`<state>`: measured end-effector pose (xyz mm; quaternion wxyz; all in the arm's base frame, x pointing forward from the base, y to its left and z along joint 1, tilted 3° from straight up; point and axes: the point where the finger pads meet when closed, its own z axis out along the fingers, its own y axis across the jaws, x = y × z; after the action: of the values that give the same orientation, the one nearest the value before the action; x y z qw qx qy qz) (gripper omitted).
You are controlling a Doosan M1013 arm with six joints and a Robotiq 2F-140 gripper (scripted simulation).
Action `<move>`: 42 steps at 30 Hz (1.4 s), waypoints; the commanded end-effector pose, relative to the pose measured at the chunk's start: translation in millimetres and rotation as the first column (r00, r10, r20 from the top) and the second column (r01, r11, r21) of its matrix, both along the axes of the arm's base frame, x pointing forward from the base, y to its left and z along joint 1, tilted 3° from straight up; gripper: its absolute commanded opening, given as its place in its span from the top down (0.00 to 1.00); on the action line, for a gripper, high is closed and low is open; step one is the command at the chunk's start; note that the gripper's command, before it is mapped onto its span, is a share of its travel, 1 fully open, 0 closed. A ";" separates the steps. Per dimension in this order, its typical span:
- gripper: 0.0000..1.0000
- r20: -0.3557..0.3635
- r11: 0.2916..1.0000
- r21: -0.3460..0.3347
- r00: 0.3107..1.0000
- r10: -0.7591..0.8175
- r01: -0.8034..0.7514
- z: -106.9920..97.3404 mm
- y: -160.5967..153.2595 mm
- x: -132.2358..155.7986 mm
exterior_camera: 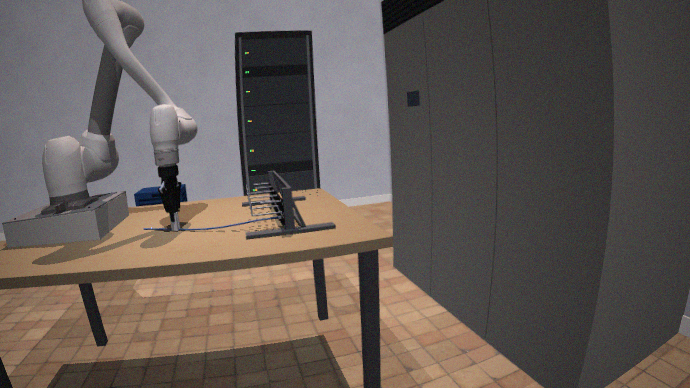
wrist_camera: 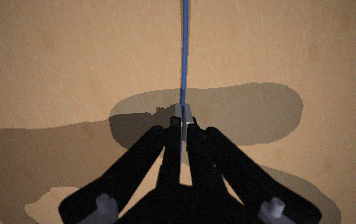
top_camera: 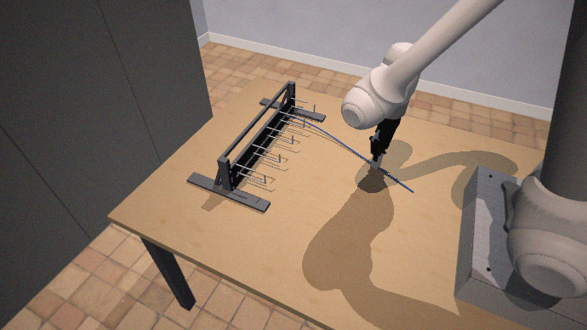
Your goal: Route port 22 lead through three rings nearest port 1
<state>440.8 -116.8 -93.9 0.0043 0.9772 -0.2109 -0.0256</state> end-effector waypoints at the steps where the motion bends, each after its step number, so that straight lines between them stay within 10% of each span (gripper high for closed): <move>1: 1.00 0.000 1.000 0.000 1.000 0.000 0.000 2.0 0.1 0.1; 42: 1.00 0.000 1.000 0.000 1.000 0.000 0.000 36.7 0.0 1.9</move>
<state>442.5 -116.9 -58.2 0.0042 0.9772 -0.2109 -0.0259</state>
